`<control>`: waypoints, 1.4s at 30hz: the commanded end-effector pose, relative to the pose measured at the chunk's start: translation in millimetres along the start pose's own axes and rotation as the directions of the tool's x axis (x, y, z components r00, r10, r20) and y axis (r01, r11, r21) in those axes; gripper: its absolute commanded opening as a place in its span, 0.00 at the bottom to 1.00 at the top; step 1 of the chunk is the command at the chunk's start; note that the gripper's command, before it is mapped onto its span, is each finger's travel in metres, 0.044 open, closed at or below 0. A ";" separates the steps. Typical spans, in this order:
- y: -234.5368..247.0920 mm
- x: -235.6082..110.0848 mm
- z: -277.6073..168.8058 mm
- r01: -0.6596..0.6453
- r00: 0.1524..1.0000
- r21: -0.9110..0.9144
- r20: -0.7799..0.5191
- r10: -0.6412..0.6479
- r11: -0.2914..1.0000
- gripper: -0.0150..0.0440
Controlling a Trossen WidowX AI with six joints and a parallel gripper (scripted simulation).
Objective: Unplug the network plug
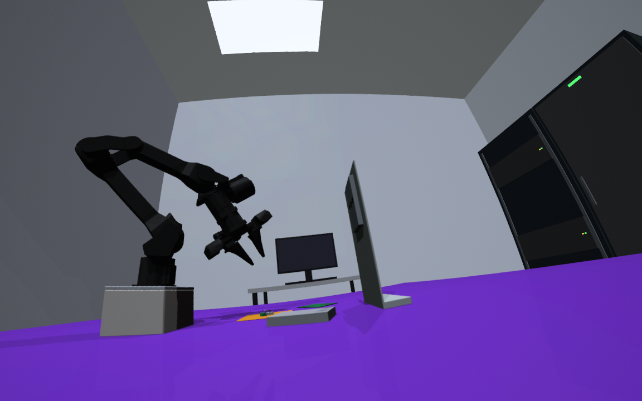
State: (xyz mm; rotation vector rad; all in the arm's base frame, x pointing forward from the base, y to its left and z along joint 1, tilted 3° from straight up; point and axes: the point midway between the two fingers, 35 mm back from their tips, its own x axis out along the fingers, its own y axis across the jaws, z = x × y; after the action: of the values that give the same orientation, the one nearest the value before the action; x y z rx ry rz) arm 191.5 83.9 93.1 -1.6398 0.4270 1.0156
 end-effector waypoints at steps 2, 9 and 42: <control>-11.9 -12.1 -0.4 0.008 1.000 0.005 -0.004 -0.008 1.000 0.52; -24.9 -30.0 -0.5 0.011 1.000 0.006 -0.005 -0.010 1.000 0.52; -50.3 -78.4 -1.2 0.017 1.000 0.010 -0.007 -0.017 1.000 1.00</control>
State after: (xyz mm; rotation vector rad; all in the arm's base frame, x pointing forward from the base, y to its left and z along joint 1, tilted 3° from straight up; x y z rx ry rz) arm 183.4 82.6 185.2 -1.6384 0.4156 1.0006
